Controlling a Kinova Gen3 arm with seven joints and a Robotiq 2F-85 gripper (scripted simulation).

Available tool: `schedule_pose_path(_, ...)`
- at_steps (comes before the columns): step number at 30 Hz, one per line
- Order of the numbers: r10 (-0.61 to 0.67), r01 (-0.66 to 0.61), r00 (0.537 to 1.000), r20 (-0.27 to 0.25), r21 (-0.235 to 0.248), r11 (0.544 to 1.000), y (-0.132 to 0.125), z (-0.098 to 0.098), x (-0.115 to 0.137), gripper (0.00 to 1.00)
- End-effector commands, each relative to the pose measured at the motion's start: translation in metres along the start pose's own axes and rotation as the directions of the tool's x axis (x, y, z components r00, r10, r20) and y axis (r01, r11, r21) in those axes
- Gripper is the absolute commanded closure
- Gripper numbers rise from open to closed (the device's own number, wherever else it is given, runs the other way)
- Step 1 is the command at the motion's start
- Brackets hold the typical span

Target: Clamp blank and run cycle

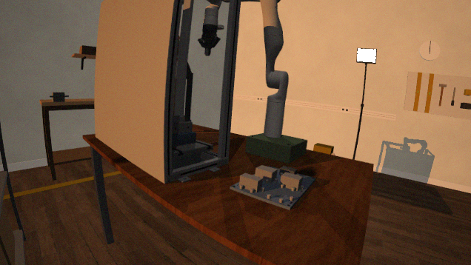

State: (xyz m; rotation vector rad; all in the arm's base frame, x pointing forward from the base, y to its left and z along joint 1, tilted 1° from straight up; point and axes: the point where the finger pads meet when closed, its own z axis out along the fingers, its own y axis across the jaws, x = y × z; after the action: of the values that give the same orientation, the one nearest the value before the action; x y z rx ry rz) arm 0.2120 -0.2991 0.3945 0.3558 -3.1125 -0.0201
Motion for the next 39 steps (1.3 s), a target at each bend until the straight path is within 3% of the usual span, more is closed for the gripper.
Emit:
schedule_pose_path(1, 0.001, -0.001, 1.000, 0.000, 0.001, 1.000, -0.0002, -0.0003, 0.0001, 0.90)
schedule_pose_path(4, 0.001, -0.001, 1.000, 0.000, 0.001, 1.000, -0.0002, -0.0003, 0.0001, 0.90)
schedule_pose_path(9, 0.199, -0.199, 0.980, 0.001, 0.001, 0.980, -0.0002, -0.0003, 0.0001, 0.90)
schedule_pose_path(21, 0.199, -0.199, 0.980, 0.001, 0.001, 0.980, -0.0002, -0.0003, 0.0001, 0.90)
schedule_pose_path(22, 0.199, -0.199, 0.980, 0.001, 0.001, 0.980, -0.0001, -0.0003, 0.0001, 0.20)
schedule_pose_path(39, 0.199, -0.199, 0.980, 0.001, 0.001, 0.980, -0.0001, -0.0003, 0.0001, 0.20)
